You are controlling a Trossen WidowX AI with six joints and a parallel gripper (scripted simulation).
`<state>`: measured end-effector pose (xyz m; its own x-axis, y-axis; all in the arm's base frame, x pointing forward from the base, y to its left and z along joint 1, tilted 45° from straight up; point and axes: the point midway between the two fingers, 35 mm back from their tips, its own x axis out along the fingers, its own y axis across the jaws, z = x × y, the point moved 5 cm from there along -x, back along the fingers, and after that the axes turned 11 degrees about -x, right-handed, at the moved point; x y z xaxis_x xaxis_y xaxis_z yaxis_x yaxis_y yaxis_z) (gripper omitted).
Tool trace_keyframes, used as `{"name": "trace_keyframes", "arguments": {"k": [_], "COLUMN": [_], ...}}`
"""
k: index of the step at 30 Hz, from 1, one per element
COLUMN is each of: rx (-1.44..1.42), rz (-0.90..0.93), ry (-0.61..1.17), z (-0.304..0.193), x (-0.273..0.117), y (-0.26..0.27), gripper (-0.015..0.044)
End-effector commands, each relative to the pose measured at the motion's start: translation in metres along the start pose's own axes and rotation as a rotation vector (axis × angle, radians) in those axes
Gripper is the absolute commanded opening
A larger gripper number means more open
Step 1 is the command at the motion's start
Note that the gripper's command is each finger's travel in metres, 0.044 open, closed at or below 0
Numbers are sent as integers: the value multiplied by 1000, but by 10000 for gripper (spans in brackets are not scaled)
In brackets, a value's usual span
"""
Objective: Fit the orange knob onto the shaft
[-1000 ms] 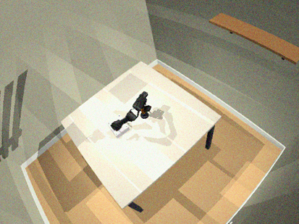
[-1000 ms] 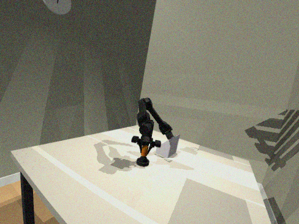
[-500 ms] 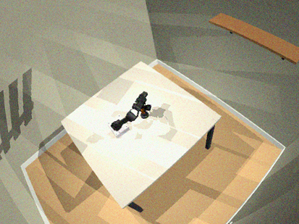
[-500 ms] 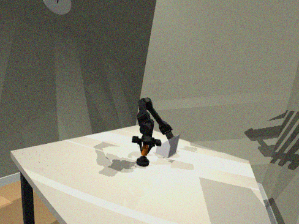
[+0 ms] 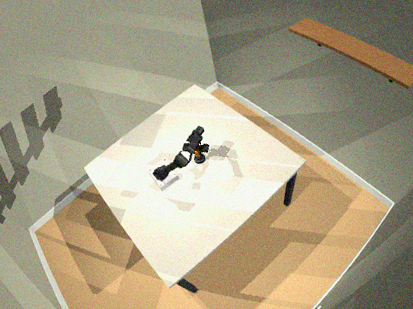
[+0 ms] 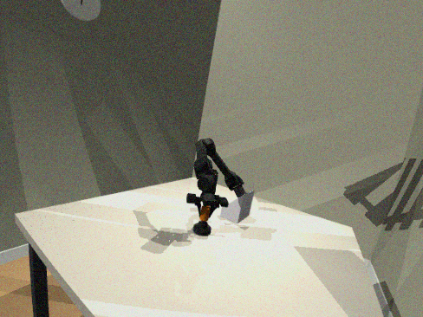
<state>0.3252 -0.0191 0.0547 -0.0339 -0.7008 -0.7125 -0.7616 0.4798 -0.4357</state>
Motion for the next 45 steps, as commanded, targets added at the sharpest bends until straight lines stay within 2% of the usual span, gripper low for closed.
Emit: {"name": "trace_keyframes", "arguments": {"k": [1,10,17,45], "rx": [-4,-12,-213,-238], "rz": [-2,-2,-2,-2], "ry": [-2,-2,-2,-2], "z": [0,0,2,1], "x": [1,-5,-5,-5], "y": [0,-2,-2,-3], "gripper": [0,0,0,0]}}
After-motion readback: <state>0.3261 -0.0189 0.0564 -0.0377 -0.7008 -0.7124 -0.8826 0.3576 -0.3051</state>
